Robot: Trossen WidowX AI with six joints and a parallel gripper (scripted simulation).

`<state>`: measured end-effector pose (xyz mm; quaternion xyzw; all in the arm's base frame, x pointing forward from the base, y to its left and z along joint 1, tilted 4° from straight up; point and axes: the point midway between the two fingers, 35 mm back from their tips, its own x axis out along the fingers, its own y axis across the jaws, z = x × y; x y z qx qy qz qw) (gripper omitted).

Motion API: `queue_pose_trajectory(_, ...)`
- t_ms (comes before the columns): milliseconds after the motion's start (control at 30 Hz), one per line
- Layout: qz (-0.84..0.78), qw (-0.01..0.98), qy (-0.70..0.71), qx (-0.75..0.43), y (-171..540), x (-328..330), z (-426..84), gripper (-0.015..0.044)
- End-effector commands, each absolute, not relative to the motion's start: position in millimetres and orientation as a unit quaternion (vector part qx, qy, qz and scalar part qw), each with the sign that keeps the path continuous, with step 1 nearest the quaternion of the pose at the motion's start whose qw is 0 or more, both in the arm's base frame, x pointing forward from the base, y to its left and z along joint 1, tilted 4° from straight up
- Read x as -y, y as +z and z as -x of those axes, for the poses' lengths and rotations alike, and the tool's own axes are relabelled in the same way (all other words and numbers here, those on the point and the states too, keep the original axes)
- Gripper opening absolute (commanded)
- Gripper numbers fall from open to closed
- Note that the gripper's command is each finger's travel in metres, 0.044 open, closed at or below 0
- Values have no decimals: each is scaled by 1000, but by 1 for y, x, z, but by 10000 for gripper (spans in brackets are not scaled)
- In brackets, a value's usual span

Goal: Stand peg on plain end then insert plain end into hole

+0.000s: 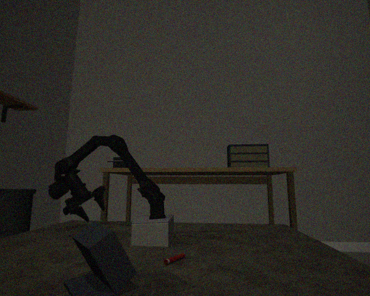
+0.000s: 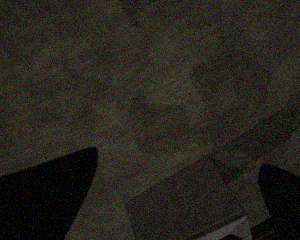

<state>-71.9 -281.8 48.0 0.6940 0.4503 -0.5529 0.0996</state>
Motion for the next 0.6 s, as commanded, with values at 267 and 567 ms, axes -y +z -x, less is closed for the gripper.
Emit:
queue_pose_trajectory(267, -662, 171, -529, -502, 49, 287, 45, 440)
queue_pose_trajectory(567, -618, 250, -495, -558, 51, 291, 13, 440)
